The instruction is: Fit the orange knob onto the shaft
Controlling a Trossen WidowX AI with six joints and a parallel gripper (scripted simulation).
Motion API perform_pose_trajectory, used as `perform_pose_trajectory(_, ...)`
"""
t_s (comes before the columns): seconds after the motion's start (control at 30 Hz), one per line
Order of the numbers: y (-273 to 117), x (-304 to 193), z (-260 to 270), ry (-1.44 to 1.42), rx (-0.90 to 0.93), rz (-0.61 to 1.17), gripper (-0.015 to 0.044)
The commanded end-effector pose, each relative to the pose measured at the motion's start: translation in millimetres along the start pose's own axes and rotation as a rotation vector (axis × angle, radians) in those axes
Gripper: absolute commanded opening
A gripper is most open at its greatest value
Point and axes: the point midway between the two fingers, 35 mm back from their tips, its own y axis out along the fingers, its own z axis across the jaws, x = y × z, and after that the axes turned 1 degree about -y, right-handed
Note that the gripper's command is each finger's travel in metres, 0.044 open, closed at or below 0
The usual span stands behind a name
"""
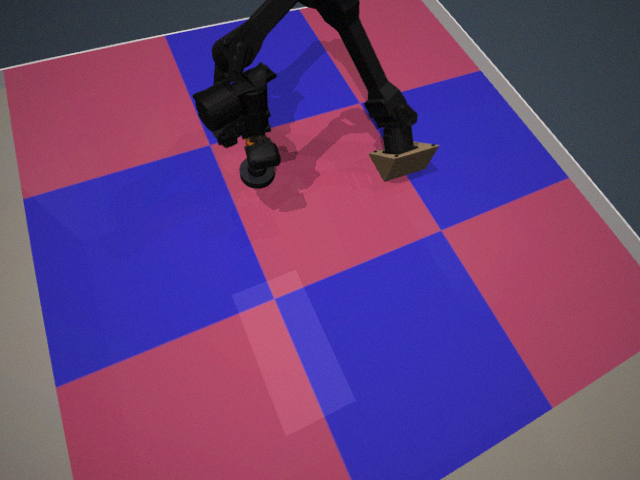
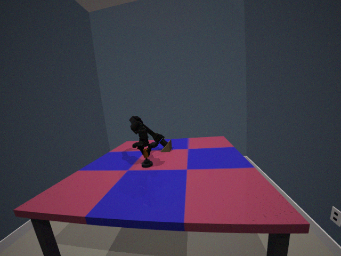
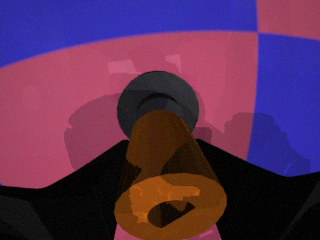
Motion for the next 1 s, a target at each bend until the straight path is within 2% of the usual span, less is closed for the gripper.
perform_pose_trajectory(0.0,9.1,0.2,-1.4,-0.004,-0.005,-0.004,0.0)
perform_pose_trajectory(0.97,9.4,-0.3,-2.4,0.001,-0.005,-0.004,0.0)
